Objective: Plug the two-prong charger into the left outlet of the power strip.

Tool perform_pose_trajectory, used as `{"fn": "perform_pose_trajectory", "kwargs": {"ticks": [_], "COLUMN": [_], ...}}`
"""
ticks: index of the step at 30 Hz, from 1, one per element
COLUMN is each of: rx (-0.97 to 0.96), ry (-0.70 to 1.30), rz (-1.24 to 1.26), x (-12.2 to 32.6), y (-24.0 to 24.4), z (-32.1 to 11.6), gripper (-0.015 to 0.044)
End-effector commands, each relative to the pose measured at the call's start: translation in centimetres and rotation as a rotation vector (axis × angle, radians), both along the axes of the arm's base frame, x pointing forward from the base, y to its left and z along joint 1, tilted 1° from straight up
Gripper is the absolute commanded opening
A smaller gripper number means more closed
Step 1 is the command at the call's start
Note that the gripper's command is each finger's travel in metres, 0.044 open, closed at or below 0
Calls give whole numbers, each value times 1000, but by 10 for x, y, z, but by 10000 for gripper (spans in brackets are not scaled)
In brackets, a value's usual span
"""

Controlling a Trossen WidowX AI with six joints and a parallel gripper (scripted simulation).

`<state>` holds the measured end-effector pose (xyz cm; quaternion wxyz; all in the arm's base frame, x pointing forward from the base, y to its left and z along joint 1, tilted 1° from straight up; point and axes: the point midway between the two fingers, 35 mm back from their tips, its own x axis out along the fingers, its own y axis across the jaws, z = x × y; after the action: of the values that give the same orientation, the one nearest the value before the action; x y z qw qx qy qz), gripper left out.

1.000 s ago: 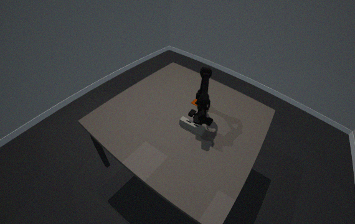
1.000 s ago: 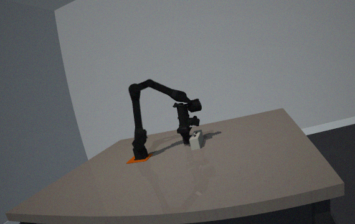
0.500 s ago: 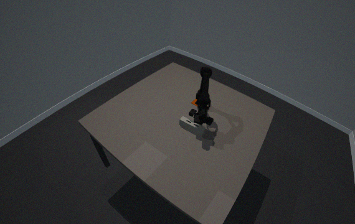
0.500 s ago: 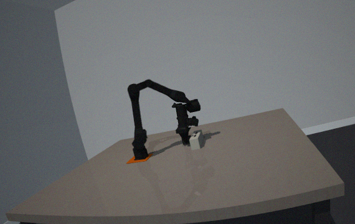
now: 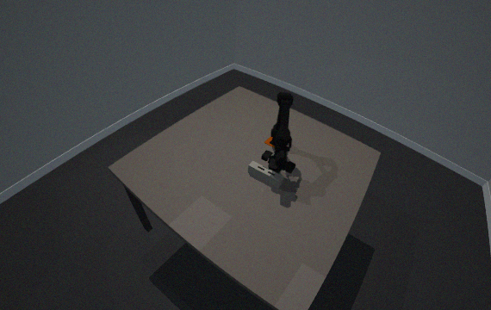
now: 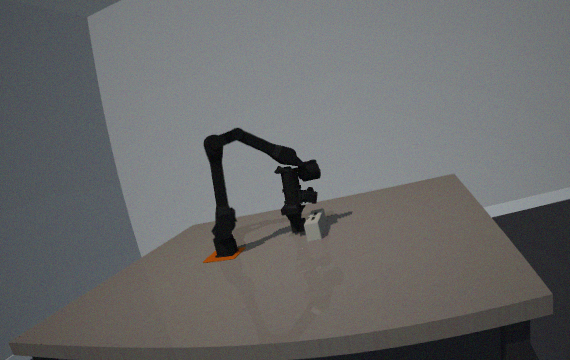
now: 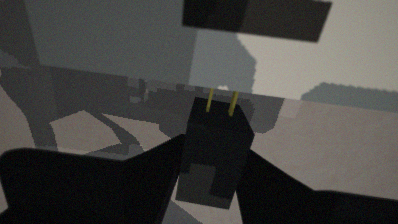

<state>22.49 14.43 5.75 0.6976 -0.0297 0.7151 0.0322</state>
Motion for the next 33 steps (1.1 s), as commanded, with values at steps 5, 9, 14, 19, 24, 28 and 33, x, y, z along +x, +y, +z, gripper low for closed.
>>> {"fn": "perform_pose_trajectory", "kwargs": {"ticks": [5,9,14,19,24,28,33], "rx": [6,5,5,5,5,5,5], "ry": [-7,-7,-7,-6,-6,-6,-6], "rz": [-5,-5,-5,-5,-5,-5,-5], "x": [-1,-4,-7,-7,-7,-7,-7], "y": [0,-1,-1,-1,-1,-1,-1], "z": [1,1,1,1,1,1,2], "gripper": [0,0,0,0,0,0,0]}}
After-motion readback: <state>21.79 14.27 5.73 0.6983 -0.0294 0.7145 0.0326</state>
